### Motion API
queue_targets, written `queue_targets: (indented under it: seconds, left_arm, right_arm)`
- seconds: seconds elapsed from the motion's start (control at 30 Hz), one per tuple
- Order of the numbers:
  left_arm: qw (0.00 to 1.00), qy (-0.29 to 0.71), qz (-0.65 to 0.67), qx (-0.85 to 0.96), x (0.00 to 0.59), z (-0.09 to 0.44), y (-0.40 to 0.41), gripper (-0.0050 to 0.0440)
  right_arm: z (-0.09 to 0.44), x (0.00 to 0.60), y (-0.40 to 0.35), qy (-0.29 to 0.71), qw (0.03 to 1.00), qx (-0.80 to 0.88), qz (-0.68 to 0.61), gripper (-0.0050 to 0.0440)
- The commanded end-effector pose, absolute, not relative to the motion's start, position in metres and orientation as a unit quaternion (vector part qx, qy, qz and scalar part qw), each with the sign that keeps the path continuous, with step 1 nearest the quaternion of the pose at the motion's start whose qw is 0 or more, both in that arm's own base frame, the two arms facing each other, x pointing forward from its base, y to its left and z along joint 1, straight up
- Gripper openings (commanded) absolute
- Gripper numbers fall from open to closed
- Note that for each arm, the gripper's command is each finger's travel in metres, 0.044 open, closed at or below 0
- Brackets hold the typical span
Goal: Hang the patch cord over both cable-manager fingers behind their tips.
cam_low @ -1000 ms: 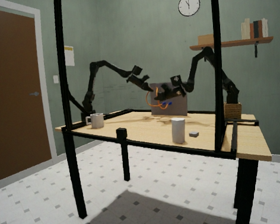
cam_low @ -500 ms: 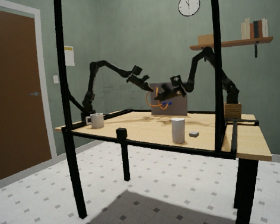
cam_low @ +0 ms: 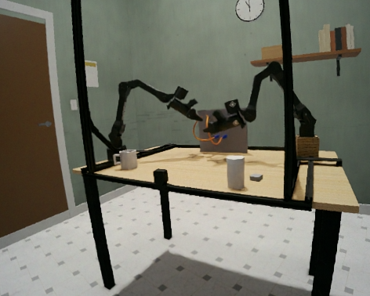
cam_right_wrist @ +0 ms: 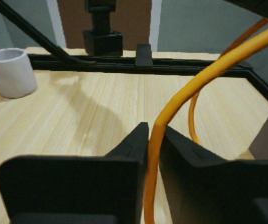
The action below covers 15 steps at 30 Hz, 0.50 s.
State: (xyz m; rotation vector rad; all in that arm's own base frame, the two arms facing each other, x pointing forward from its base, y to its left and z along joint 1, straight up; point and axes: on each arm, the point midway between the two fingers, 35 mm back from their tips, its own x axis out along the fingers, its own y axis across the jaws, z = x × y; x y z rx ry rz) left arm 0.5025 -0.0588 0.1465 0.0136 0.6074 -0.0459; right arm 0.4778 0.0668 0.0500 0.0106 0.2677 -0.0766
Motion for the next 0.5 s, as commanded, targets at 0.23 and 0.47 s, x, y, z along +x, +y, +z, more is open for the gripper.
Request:
queue_targets:
  seconds: [0.23,0.47]
  left_arm:
    - [0.957,0.288,-0.023,0.006,0.5036,0.1573,-0.0584,0.004]
    - [0.957,0.288,-0.023,0.006,0.5036,0.1573,-0.0584,0.004]
  right_arm:
    - [0.0625,0.483,0.0717,0.122,0.992,0.009,-0.035,0.0025]
    - [0.0633,0.484,0.0738,0.123,0.992,0.009,-0.033,0.0025]
